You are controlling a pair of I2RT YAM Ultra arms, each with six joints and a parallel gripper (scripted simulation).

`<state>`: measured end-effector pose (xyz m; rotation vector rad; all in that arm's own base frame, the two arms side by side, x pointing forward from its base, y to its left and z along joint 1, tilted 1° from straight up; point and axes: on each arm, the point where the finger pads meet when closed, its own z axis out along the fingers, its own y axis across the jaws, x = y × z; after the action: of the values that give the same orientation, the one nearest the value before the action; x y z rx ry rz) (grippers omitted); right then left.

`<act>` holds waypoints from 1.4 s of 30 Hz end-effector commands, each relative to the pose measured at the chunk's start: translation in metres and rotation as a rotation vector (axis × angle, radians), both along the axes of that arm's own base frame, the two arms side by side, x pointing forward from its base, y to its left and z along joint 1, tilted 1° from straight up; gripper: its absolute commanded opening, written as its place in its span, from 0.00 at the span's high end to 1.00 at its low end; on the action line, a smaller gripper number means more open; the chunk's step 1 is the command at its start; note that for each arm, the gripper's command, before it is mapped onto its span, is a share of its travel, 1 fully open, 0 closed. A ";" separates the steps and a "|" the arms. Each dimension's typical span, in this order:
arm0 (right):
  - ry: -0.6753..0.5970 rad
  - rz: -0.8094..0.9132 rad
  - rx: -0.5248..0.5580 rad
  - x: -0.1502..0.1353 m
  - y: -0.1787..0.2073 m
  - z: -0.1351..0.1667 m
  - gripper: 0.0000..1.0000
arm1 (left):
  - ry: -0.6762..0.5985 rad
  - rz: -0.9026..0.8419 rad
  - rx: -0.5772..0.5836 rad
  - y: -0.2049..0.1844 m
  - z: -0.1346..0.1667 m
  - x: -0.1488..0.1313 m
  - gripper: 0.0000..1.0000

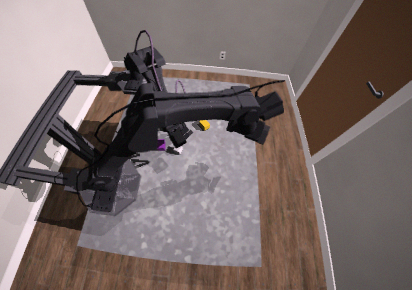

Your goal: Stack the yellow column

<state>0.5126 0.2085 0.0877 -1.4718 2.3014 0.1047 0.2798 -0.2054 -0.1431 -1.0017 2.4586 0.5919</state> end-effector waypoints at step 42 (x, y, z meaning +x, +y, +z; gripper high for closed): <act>-0.184 -0.169 0.191 -0.081 0.120 -0.143 0.00 | -0.129 0.028 -0.285 0.014 -0.023 -0.104 0.00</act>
<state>0.4218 0.3031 -0.0737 -1.3350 2.3504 0.1258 0.1819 -0.1814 -0.1679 -1.0914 2.4824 0.3292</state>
